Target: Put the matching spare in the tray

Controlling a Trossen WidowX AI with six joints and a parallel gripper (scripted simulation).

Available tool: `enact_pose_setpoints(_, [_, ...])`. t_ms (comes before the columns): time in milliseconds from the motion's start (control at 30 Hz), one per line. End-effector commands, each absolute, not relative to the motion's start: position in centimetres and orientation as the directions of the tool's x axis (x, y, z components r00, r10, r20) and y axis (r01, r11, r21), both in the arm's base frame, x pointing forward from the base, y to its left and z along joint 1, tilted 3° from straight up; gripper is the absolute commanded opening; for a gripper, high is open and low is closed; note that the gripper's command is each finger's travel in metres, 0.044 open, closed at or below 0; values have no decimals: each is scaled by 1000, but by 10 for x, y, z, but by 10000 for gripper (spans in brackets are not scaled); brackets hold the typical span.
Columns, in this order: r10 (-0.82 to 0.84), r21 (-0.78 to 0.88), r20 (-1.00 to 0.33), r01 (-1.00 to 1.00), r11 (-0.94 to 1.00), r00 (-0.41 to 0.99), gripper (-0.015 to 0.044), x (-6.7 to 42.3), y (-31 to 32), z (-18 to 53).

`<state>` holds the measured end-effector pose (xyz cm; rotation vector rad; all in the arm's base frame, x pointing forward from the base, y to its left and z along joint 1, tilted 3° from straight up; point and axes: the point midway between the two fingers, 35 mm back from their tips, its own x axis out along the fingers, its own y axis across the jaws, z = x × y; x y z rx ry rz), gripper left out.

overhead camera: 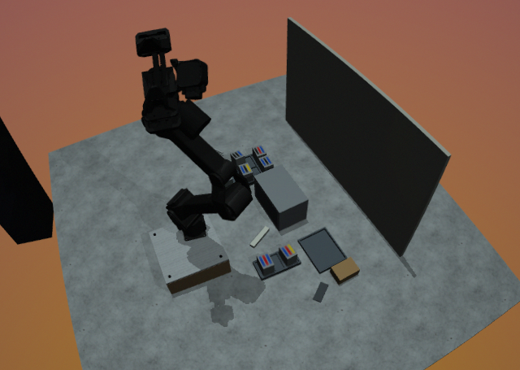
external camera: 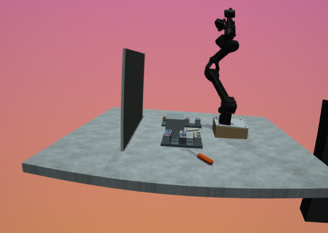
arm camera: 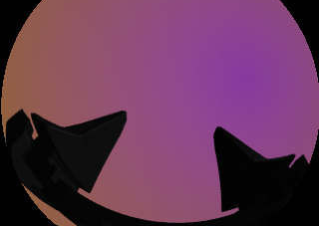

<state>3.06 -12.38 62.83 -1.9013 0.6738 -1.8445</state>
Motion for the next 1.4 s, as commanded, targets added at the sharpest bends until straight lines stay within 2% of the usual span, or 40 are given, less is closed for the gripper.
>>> enact_pose_setpoints(0, [-597, -595, 802, -61, -801, 10, 426, 31, -124, 628])
enact_pose_setpoints(233, [-580, -579, 815, -72, -812, -11, 440, 24, -119, 632])
enact_pose_setpoints(500, [-327, -376, 919, -245, -894, -220, 440, -36, -43, 664])
enact_pose_setpoints(867, [-49, -192, 945, -430, -882, -323, 440, -63, 41, 674])
enact_pose_setpoints(1100, [279, 5, 904, -644, -765, -324, 440, -60, 141, 670])
enact_pose_setpoints(1367, [599, 156, 770, -847, -508, -218, 440, -19, 239, 641])
